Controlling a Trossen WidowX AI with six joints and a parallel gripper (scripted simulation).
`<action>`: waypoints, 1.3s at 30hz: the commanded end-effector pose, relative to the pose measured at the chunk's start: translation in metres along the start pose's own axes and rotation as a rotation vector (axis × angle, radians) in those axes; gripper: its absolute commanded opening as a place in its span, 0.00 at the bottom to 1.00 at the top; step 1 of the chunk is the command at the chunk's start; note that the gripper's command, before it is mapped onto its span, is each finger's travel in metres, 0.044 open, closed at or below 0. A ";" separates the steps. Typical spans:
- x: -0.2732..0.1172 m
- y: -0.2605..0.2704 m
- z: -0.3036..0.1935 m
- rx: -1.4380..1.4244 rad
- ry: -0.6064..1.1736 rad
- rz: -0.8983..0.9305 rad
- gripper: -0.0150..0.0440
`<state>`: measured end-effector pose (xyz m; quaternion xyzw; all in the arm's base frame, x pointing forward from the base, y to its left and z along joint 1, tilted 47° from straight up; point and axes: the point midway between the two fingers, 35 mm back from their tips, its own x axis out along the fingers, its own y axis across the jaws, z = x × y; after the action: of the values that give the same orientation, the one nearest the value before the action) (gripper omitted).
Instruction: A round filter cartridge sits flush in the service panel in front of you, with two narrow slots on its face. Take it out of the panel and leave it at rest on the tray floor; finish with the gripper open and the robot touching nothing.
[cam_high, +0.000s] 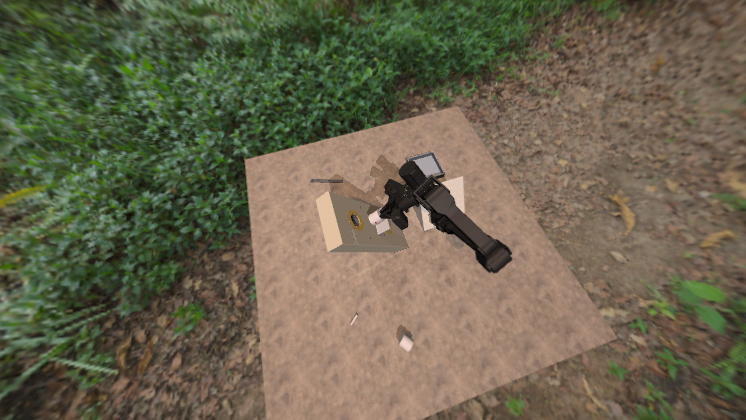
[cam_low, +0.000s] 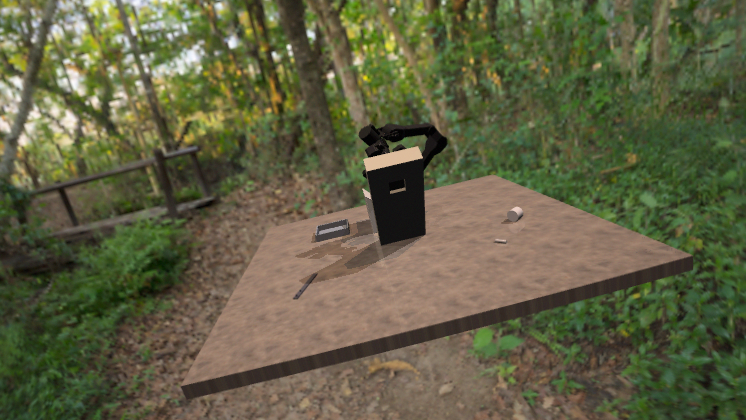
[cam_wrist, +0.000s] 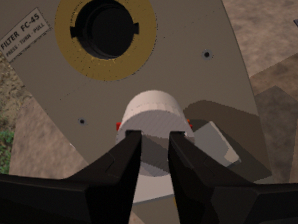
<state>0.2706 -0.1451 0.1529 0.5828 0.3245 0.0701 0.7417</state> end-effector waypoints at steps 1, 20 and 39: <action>0.000 0.001 0.002 -0.004 -0.002 0.000 0.34; -0.008 0.027 0.042 -0.016 -0.008 0.008 0.40; -0.052 0.063 0.105 -0.066 0.007 -0.015 0.85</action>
<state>0.3077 -0.2390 0.2463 0.5650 0.3169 0.0720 0.7584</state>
